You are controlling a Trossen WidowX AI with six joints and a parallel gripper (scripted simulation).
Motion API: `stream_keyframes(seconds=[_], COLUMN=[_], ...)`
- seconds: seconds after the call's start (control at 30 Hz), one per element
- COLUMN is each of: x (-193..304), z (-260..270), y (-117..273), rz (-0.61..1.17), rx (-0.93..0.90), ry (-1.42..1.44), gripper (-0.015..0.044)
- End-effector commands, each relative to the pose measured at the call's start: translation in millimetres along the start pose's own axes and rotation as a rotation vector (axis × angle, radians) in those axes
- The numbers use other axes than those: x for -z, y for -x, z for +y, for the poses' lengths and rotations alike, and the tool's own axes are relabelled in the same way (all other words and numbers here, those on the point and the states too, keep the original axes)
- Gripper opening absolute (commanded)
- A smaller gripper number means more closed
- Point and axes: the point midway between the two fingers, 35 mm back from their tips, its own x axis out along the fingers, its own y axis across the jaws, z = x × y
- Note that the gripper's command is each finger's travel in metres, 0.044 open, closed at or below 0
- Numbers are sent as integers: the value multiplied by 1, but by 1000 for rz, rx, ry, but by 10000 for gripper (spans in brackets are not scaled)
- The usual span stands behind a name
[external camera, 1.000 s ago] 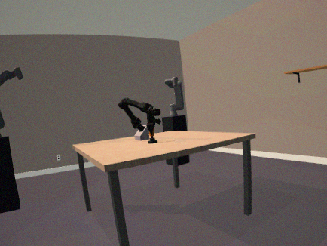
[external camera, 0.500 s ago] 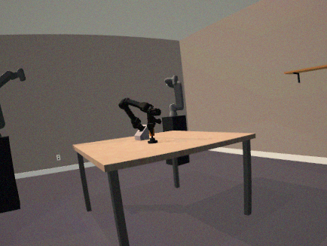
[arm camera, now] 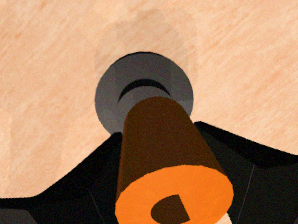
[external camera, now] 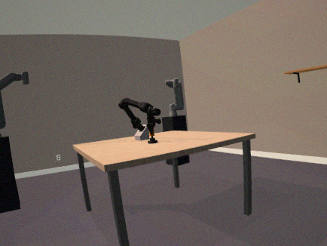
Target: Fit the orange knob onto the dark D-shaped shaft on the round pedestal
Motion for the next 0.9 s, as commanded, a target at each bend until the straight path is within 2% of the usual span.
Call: stream_keyframes(seconds=[0.0,0.87], x=[0,0], z=[0,7], y=[0,0], rz=[-1,-1], rx=[2,2], ry=[3,4], gripper=[0,0])
